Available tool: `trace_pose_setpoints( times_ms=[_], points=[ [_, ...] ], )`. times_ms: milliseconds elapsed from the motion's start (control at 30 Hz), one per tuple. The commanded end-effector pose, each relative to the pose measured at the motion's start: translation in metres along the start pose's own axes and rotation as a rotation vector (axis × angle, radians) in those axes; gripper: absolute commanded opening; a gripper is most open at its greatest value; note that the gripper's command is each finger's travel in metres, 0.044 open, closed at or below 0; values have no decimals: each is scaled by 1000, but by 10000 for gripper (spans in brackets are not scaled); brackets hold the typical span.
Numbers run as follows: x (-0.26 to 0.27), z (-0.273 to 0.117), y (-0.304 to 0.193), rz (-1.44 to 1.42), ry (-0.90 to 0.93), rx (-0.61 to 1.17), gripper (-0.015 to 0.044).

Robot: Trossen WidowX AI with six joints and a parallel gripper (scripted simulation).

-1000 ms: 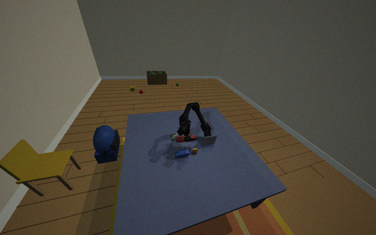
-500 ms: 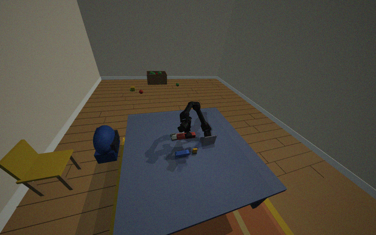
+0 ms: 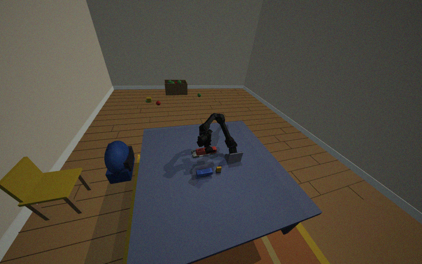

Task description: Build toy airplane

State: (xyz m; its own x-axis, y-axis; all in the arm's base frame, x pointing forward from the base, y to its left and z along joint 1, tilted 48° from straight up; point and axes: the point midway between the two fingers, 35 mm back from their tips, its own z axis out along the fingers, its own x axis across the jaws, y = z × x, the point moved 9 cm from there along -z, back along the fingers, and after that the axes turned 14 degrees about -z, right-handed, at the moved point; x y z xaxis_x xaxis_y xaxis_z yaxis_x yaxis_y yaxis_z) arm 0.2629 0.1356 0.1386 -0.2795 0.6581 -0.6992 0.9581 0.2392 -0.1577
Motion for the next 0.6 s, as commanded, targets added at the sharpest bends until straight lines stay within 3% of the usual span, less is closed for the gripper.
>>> trace_pose_setpoints(
  times_ms=[0,567],
  points=[
    [-11,4,-2,-15,0,-5,0],
    [-60,25,-15,-70,-5,-6,0]
  ],
)
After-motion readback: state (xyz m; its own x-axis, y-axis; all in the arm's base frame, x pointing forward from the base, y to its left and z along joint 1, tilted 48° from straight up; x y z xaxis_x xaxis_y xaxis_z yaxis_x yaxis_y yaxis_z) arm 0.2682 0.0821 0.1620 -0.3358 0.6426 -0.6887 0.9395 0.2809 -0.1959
